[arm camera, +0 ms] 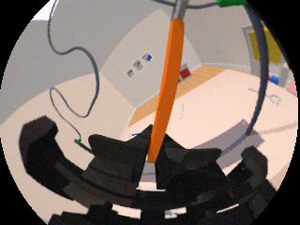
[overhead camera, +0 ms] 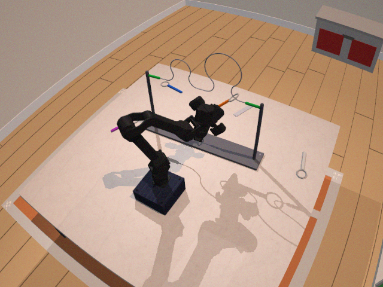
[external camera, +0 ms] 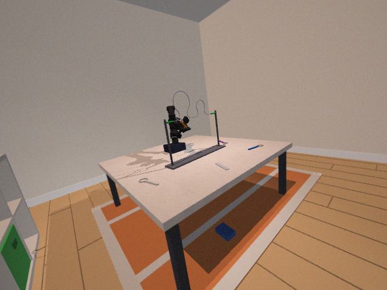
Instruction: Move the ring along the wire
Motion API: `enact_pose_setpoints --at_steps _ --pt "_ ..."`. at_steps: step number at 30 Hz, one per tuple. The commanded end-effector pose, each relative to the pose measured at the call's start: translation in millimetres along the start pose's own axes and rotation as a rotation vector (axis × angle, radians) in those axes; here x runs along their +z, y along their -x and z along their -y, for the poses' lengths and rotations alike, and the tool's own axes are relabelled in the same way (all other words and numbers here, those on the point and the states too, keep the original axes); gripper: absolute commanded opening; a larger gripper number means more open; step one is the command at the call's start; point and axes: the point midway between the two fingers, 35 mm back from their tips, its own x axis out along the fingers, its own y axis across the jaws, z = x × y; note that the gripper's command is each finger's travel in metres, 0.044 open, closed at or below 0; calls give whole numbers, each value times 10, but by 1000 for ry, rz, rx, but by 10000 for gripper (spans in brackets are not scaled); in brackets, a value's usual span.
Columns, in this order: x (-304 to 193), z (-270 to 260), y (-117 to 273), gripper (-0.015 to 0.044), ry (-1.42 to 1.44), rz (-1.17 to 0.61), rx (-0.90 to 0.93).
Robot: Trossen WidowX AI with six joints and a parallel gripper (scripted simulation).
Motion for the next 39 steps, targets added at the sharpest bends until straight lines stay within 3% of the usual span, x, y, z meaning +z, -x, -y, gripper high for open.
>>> enact_pose_setpoints --at_steps 1,18,39 --pt "29 -141 68 -150 -55 -39 25" --pt "133 -569 349 -150 -313 -231 134" --pt "393 -1037 443 -150 -631 -239 262"
